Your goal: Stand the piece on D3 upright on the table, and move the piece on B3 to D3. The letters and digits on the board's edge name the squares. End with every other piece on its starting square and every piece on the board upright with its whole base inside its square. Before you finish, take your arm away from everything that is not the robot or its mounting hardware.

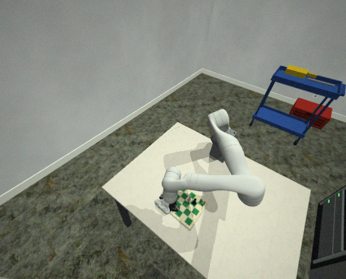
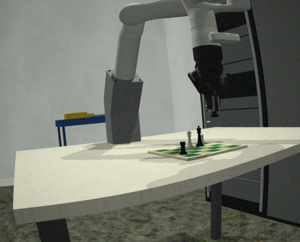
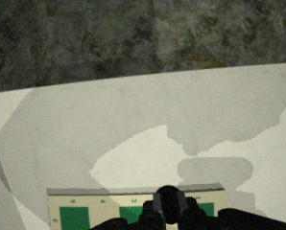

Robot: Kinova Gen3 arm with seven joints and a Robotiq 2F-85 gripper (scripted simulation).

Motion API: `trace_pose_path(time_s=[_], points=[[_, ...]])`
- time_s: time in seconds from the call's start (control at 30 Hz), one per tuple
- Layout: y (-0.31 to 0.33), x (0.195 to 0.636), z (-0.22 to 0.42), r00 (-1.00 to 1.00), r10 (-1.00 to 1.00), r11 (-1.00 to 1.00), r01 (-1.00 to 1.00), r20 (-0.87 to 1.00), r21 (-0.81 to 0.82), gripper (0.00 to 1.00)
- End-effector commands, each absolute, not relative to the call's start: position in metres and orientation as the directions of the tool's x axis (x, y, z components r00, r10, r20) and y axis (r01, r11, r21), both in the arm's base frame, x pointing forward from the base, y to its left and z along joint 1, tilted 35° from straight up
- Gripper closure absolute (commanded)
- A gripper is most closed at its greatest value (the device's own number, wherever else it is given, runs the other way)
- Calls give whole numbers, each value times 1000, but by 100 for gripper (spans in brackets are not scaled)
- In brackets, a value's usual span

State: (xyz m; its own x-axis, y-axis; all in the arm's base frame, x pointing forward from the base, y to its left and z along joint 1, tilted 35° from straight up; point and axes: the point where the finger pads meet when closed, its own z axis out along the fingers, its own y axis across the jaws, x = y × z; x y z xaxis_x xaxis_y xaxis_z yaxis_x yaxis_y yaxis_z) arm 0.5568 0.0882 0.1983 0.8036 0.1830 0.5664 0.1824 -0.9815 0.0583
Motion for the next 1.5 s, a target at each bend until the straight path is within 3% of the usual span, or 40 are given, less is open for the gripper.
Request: trace_pose_path(time_s=[0.0, 1.47], points=[[87, 557, 200, 803, 180, -982, 179, 569, 57, 100], [93, 613, 122, 803, 179, -982, 180, 569, 56, 100]])
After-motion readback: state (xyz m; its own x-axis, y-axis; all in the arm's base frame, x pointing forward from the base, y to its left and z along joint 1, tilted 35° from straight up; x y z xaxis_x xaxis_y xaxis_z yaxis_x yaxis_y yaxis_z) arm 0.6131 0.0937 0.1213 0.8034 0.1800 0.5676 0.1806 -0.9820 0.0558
